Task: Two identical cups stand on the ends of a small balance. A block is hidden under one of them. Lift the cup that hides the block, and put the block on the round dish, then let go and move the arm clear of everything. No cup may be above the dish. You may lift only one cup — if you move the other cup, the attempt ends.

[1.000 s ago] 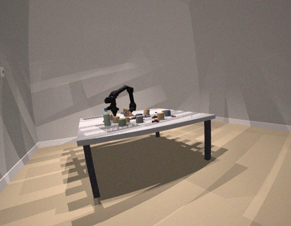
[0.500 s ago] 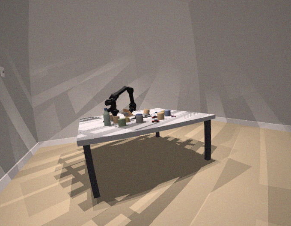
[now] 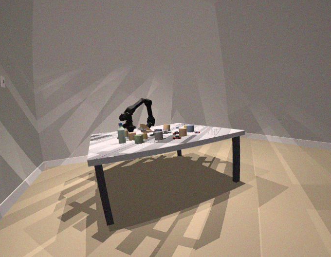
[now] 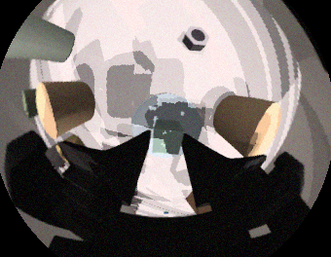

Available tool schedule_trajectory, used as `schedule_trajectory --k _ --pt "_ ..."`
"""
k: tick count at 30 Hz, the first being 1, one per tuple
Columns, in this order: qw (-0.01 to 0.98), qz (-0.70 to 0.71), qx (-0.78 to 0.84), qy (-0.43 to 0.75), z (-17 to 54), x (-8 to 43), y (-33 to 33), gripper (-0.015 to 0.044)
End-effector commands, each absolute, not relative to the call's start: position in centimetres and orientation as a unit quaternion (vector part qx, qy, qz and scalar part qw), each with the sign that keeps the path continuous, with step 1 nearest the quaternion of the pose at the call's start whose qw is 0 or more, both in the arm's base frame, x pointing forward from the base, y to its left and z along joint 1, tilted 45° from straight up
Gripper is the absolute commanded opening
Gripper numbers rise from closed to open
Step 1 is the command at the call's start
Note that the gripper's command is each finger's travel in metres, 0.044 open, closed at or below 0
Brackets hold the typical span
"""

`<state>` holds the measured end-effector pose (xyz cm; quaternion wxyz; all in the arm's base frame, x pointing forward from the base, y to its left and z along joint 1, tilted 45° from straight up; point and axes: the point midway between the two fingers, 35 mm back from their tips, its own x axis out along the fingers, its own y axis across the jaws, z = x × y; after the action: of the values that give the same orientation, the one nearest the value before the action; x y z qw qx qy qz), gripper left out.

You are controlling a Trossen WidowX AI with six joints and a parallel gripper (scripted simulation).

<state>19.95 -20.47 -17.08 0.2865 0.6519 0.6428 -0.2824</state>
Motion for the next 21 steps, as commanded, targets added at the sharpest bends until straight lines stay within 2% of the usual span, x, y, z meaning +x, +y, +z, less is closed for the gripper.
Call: schedule_trajectory --k 1,7,21 --pt "0.287 -0.282 0.652 0.643 -17.1 20.0 -20.5 0.0289" --pt "0.286 -0.282 0.652 0.643 -16.4 20.0 -21.1 0.0440" --pt "0.285 -0.286 0.656 0.637 -9.3 19.4 -27.4 0.0440"
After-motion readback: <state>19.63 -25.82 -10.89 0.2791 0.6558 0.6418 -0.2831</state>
